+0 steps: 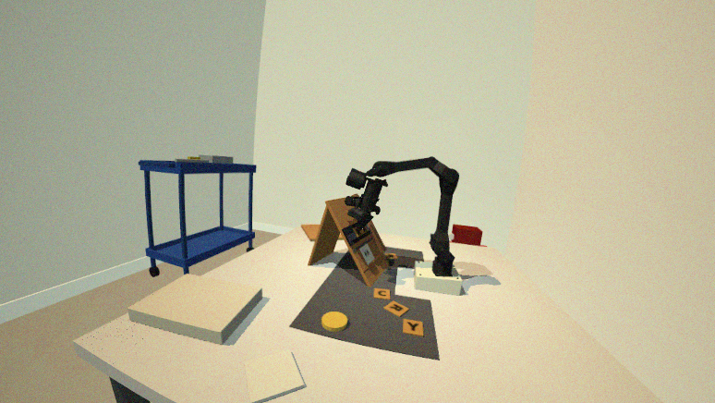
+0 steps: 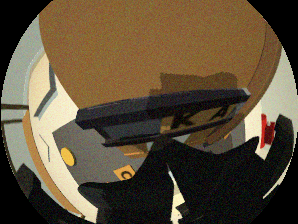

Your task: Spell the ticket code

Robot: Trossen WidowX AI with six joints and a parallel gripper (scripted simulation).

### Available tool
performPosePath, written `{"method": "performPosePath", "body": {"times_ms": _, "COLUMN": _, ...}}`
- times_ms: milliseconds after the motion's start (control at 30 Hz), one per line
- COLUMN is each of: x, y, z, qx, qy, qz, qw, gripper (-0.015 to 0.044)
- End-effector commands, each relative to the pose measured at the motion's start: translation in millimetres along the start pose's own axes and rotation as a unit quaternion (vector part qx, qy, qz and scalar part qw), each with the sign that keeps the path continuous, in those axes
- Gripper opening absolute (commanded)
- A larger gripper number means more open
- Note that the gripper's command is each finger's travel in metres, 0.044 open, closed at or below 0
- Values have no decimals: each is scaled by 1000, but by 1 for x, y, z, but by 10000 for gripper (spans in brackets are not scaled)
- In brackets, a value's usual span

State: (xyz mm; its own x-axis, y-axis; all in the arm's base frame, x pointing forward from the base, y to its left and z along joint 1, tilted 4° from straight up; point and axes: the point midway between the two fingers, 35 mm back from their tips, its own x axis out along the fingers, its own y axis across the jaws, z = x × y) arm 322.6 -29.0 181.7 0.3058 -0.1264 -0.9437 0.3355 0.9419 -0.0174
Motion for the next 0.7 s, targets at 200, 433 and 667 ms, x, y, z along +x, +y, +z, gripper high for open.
{"method": "performPosePath", "body": {"times_ms": 200, "x": -10, "y": -1, "z": -10, "qx": 1, "qy": 0, "qz": -1, "qw": 1000, "gripper": 0}}
{"method": "performPosePath", "body": {"times_ms": 433, "x": -40, "y": -6, "z": -18, "qx": -10, "qy": -68, "qz": -4, "qw": 998, "gripper": 131}}
{"method": "performPosePath", "body": {"times_ms": 667, "x": -91, "y": -24, "z": -47, "qx": -16, "qy": -201, "qz": -7, "qw": 979, "gripper": 315}}
